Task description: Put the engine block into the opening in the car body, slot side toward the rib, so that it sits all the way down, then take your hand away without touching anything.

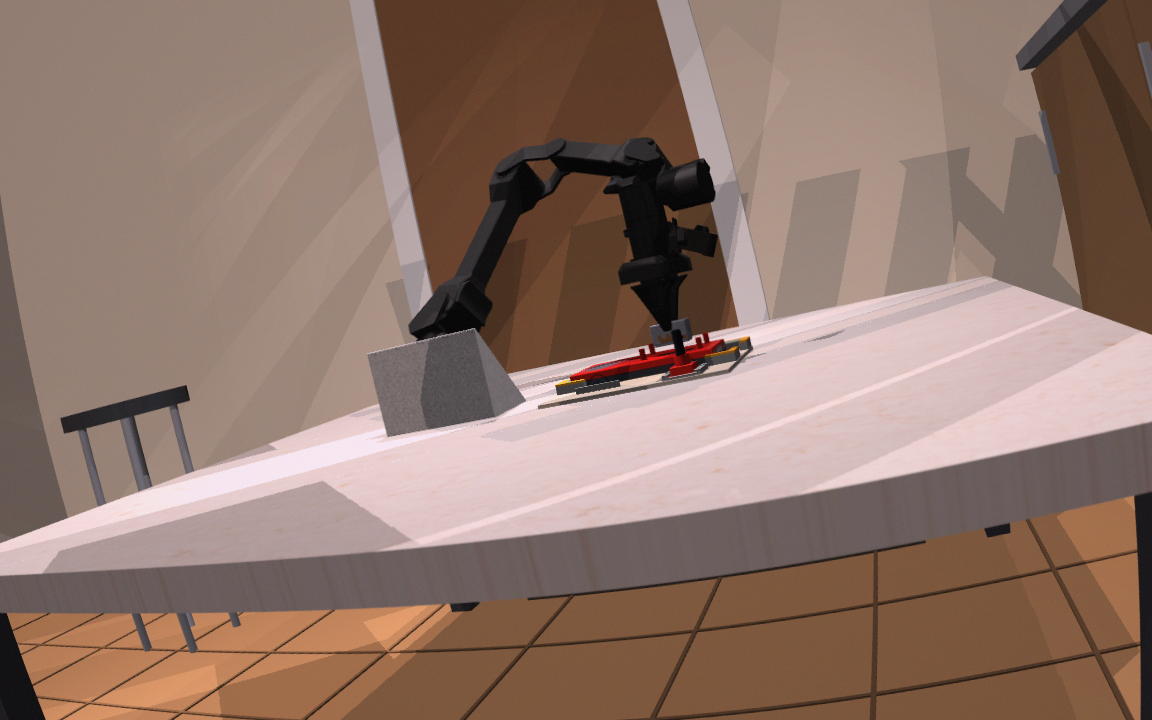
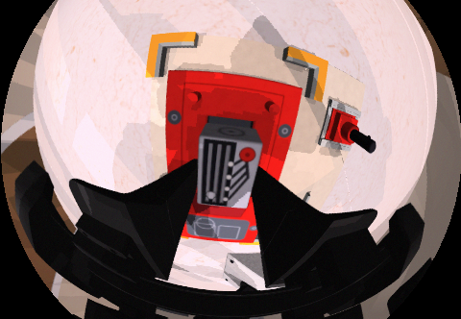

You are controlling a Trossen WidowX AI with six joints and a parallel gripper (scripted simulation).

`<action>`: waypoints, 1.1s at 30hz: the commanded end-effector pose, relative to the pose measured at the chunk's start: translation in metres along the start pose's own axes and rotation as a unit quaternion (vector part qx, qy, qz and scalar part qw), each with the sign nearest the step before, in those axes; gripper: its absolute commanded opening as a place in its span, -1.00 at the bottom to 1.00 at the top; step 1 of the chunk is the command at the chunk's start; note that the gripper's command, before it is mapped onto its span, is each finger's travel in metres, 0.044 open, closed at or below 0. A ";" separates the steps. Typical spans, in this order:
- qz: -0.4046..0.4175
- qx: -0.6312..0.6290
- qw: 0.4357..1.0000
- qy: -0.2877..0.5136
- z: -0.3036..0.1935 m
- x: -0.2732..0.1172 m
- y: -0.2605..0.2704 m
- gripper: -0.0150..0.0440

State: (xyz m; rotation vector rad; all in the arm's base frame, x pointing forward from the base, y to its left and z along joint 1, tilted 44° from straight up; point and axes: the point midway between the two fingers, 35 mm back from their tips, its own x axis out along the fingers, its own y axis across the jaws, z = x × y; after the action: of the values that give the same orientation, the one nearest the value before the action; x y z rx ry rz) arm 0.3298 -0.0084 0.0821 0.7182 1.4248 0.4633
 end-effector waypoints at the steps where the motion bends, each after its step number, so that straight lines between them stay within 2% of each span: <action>1: 0.002 -0.018 1.000 -0.001 0.000 0.001 0.000 0.05; 33: 0.002 0.000 1.000 -0.001 0.000 0.009 0.000 0.05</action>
State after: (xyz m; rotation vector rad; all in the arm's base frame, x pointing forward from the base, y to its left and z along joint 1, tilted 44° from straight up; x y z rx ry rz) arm 0.3307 -0.0030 0.0768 0.7147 1.4227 0.4664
